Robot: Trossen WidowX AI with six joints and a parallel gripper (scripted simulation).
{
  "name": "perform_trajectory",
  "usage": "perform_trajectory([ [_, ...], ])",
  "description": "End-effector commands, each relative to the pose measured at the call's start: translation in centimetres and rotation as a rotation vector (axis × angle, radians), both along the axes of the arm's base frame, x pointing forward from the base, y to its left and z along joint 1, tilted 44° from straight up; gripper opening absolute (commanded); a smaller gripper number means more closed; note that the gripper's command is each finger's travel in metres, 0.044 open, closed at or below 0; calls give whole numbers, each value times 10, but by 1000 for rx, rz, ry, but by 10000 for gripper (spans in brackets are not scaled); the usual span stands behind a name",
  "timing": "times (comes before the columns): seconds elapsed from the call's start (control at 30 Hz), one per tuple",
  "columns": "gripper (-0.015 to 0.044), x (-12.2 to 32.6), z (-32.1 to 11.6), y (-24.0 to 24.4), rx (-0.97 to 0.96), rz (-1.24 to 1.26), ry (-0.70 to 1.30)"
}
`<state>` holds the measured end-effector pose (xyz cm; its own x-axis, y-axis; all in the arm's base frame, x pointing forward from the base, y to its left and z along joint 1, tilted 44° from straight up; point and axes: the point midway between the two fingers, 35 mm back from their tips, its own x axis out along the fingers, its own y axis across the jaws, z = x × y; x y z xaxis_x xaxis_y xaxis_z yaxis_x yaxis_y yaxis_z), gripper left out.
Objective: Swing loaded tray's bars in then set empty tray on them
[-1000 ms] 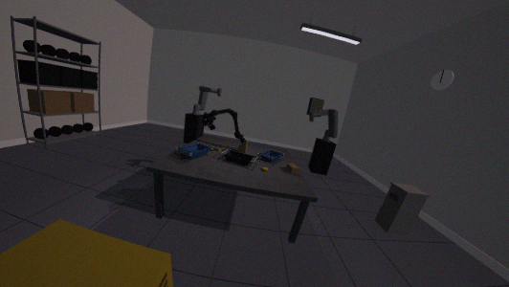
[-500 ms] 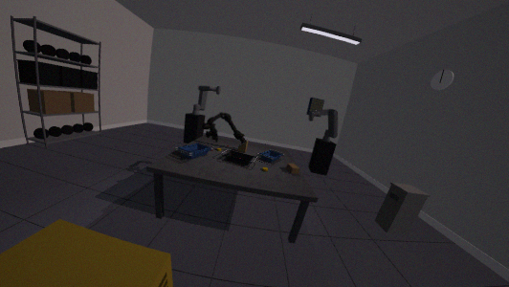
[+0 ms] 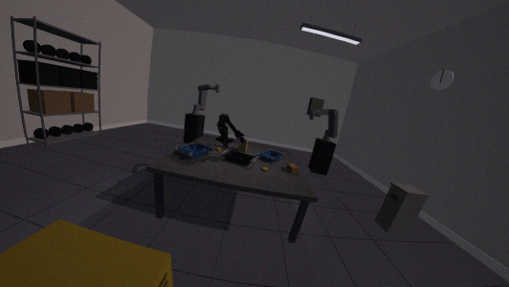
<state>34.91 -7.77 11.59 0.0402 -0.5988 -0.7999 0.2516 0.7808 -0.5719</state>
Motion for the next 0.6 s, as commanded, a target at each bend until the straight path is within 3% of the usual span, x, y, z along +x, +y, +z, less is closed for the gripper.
perform_trajectory([
  [0.0, 86, 4, -7, 9, -126, 105, 93],
  [0.57, 86, 6, -25, -8, -126, 105, 92],
])
